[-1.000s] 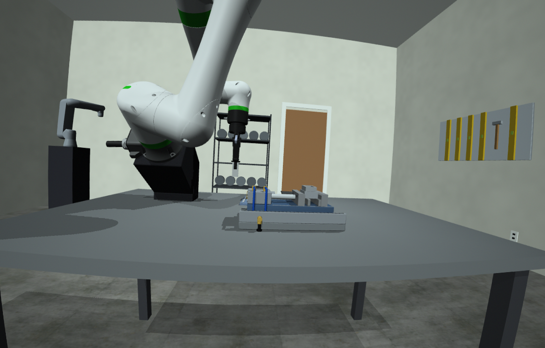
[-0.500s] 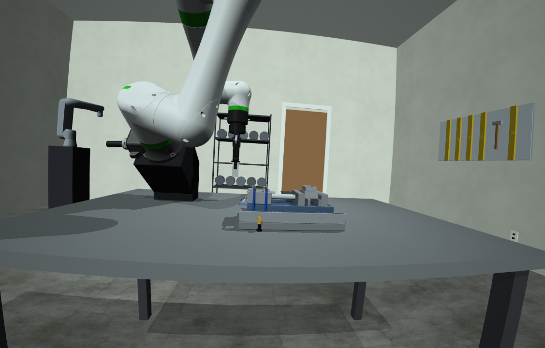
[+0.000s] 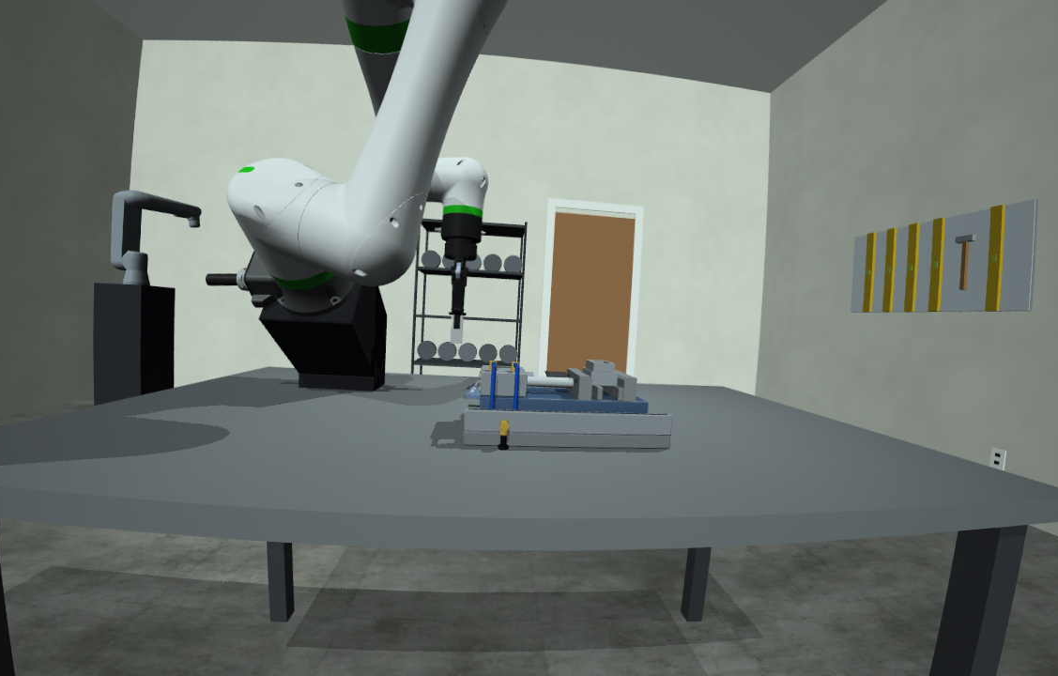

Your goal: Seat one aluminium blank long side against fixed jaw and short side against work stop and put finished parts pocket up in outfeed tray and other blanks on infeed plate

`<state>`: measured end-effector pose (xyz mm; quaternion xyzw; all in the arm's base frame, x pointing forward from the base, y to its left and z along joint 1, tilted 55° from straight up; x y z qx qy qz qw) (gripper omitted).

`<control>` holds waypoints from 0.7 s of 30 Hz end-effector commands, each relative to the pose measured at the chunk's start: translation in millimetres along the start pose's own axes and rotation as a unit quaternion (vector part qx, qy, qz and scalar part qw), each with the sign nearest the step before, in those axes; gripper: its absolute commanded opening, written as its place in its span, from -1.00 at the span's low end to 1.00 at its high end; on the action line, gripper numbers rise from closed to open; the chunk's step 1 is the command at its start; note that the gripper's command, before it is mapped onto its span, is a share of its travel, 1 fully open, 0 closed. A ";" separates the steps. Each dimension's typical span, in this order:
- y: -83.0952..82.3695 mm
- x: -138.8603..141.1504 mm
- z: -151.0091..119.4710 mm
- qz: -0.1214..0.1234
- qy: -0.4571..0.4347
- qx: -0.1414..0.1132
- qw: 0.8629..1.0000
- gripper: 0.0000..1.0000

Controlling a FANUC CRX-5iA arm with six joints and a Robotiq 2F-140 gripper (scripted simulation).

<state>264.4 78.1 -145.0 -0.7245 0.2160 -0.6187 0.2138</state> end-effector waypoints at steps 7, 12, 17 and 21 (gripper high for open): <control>-0.2 -0.1 0.1 0.000 0.000 0.000 1.000 -1.00; -0.9 -0.1 0.1 0.000 0.000 0.000 1.000 -1.00; -5.4 -0.1 0.1 0.000 0.000 0.000 1.000 -1.00; -12.4 -0.1 0.1 0.000 0.000 0.000 1.000 -1.00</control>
Point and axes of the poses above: the point where the finger pads meet when closed, its own y axis out along the fingers, its own x axis across the jaws, z = x × y, the point moved 7 cm from there along -y, back along the fingers, and after that the axes turned 10 degrees about -y, right-handed, at the moved point
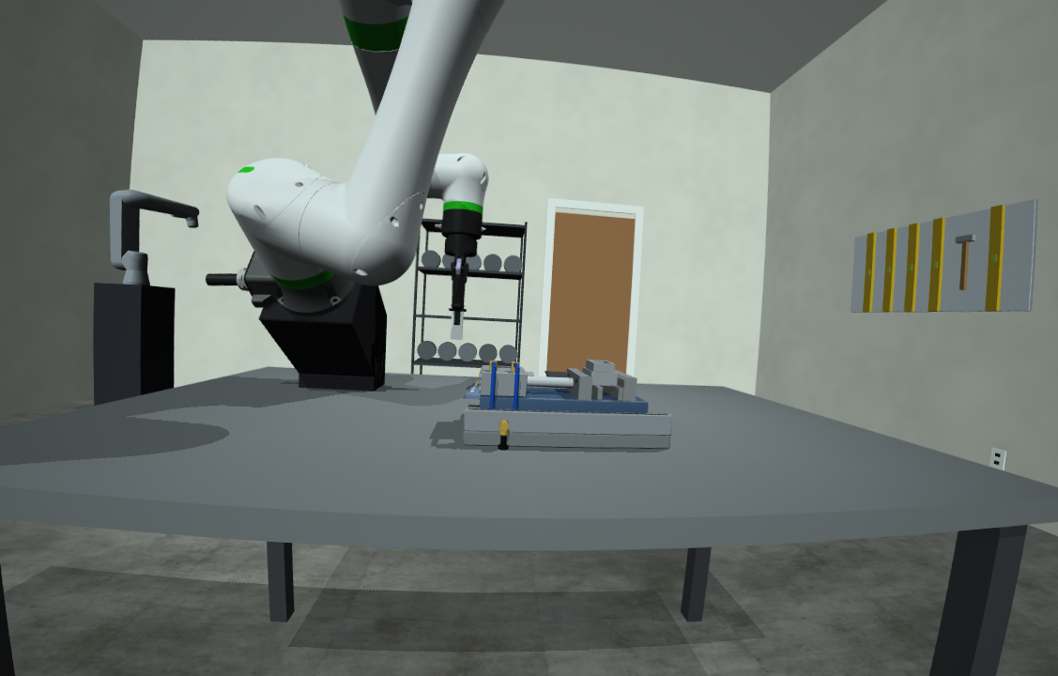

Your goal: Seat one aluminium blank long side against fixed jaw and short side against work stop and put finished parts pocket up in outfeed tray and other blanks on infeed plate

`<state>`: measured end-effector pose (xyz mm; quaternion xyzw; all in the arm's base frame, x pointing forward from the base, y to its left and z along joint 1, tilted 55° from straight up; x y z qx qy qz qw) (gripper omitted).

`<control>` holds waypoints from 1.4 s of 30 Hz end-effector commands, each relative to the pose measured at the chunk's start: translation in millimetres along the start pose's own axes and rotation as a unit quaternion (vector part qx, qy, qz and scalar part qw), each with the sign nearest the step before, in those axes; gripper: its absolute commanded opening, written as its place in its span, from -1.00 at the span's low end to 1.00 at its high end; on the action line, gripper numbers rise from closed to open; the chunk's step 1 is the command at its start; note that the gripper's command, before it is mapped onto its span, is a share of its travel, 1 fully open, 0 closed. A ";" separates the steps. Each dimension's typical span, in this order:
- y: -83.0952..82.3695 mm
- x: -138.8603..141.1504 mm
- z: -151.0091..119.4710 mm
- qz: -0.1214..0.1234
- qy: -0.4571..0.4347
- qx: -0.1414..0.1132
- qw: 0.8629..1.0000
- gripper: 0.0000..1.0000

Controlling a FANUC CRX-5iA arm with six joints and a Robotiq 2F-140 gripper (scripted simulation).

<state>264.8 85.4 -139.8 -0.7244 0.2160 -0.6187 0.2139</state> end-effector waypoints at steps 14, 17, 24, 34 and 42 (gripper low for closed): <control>-35.4 -0.1 0.1 0.000 0.000 0.000 1.000 -1.00; -43.2 -0.1 0.1 0.000 0.000 0.000 1.000 -1.00; -53.4 -0.1 0.1 0.000 0.000 0.000 1.000 -1.00; -60.2 -0.1 0.1 0.000 0.000 0.000 1.000 -1.00; -65.9 4.8 50.0 0.004 -0.003 0.000 1.000 -1.00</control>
Point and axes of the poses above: the point where the finger pads meet when closed, its own y axis out along the fingers, its own x axis across the jaws, z = x × y, the point moved 7 cm from there along -y, back along the fingers, and after that the axes turned 10 degrees about -y, right-handed, at the moved point
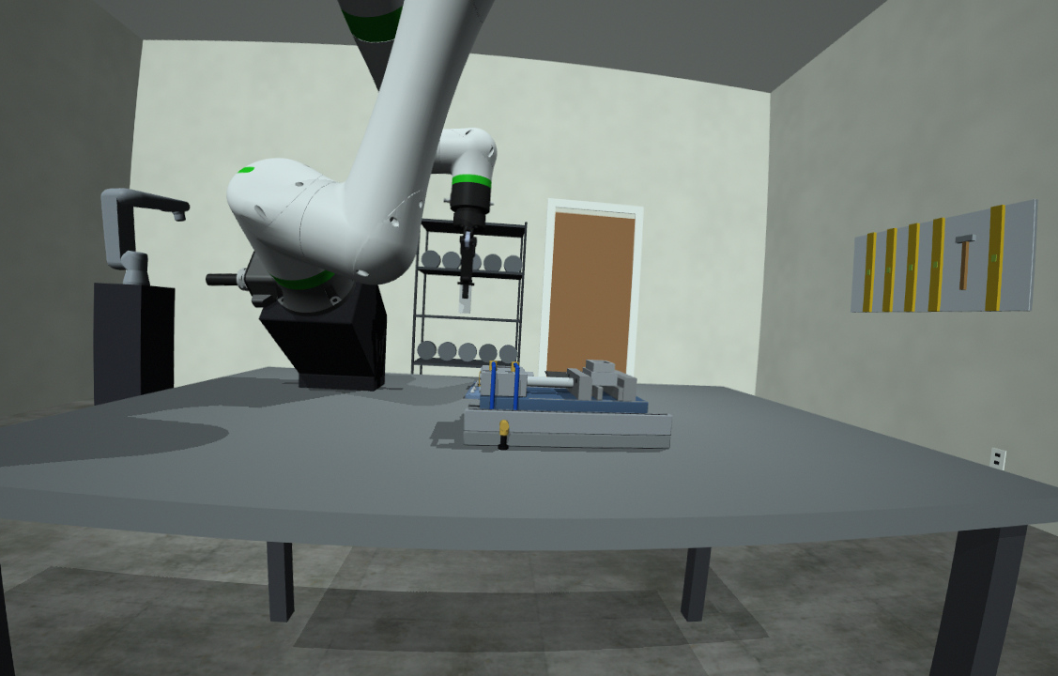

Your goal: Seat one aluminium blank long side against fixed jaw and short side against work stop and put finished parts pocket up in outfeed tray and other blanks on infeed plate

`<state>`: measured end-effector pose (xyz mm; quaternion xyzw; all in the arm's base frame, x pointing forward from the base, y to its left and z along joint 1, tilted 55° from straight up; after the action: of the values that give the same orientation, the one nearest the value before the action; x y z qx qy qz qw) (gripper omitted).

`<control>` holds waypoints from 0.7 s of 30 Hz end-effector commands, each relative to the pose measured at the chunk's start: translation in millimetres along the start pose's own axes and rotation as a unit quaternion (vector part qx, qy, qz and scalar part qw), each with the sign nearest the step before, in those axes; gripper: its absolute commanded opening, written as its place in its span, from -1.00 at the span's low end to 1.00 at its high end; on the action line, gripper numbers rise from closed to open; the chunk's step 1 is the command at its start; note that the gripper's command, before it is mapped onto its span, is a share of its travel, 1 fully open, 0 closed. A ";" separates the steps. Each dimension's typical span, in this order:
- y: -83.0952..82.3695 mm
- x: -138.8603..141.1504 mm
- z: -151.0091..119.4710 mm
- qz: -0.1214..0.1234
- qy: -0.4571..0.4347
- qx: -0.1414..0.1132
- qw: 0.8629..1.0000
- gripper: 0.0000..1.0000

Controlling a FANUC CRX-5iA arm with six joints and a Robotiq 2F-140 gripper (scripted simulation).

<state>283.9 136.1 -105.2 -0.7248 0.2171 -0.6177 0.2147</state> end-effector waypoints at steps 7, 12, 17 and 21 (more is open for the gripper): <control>-3.8 20.0 96.9 0.002 -0.002 0.001 1.000 -1.00; -1.3 30.4 123.6 0.001 -0.001 0.001 1.000 -1.00; 2.0 40.9 146.1 -0.001 0.001 0.001 1.000 -1.00; 2.5 40.9 146.1 -0.001 0.001 0.001 1.000 -1.00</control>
<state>434.0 116.7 -94.9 -0.7245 0.2160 -0.6187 0.2139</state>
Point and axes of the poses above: the point where the finger pads meet when closed, its own y axis out along the fingers, its own x axis across the jaws, z = x × y, the point moved 7 cm from there along -y, back along the fingers, and after that the axes turned 10 degrees about -y, right-handed, at the moved point
